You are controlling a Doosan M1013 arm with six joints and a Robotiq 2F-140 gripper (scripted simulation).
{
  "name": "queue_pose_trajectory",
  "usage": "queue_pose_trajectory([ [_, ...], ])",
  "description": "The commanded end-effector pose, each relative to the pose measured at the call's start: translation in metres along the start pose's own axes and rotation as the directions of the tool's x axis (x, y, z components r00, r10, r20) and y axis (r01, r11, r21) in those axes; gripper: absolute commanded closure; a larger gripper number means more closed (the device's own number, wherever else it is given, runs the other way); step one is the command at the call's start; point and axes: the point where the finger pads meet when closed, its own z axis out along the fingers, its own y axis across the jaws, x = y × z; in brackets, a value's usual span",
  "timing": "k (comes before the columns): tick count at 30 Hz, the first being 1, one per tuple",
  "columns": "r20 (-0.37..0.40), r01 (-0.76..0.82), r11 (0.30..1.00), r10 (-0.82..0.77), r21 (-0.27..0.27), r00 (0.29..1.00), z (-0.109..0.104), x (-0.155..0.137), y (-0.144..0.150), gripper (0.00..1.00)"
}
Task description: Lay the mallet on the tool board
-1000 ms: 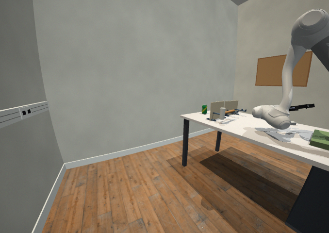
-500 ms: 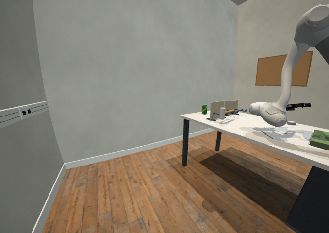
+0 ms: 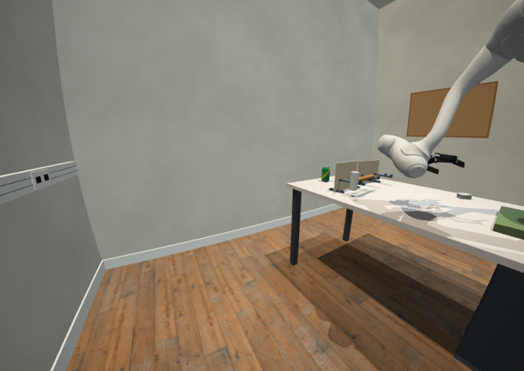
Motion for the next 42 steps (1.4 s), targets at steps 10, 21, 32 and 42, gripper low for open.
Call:
queue_pose_trajectory([
  [10, 0.287, 0.037, 0.980, -0.093, 0.197, 0.953, -0.109, -0.012, -0.065, 0.00],
  [21, 0.478, 0.021, 0.935, -0.200, 0.353, 0.855, -0.196, -0.021, -0.115, 0.00],
  [32, 0.624, -0.032, 0.869, -0.328, 0.493, 0.710, -0.283, -0.031, -0.166, 0.00],
  [42, 0.707, -0.116, 0.791, -0.457, 0.600, 0.540, -0.366, -0.038, -0.214, 0.00],
])
